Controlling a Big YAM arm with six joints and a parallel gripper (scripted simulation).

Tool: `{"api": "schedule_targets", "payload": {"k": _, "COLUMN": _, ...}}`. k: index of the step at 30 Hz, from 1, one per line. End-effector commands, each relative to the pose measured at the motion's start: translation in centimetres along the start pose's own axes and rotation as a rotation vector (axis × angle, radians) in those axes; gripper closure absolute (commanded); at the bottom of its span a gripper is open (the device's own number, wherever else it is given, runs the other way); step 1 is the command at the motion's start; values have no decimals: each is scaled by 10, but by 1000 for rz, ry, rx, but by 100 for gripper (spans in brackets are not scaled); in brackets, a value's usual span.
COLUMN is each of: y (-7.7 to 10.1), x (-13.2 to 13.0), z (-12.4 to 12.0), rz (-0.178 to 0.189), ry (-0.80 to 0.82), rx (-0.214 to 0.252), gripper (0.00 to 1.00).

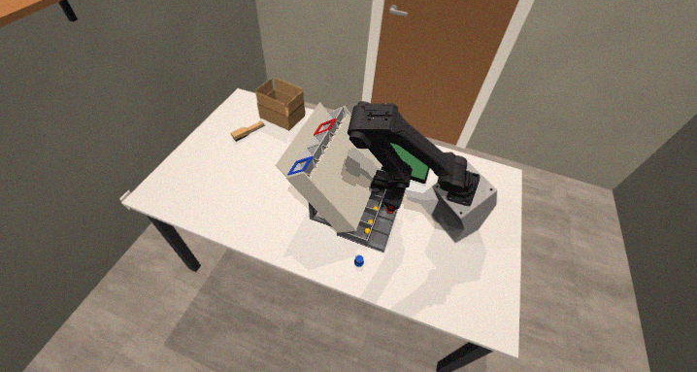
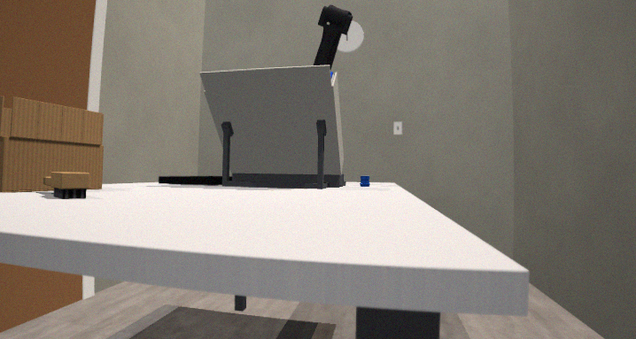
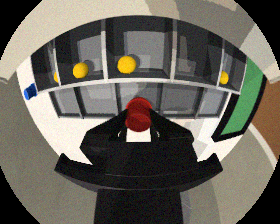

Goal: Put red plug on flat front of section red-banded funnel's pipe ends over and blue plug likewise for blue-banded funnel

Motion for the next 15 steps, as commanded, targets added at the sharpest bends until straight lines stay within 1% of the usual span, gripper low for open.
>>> {"api": "schedule_targets", "payload": {"k": 1, "y": -5, "x": 2, "z": -11, "rz": 0, "ry": -6, "rx": 34, "gripper": 100}}
{"api": "schedule_targets", "payload": {"k": 11, "y": -15, "x": -1, "z": 0, "rz": 0, "ry": -7, "rx": 34, "gripper": 100}}
{"api": "schedule_targets", "payload": {"k": 15, "y": -15, "x": -1, "z": -1, "rz": 0, "ry": -6, "rx": 30, "gripper": 100}}
Point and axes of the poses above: the point where the finger pads meet when closed, its own y axis back along the fingers, its own x axis across the jaws, z = x × y, the point moved 7 cm from there along y, back along the fingers, and after that the axes turned 6 degrees about y, right-handed, at the moved point
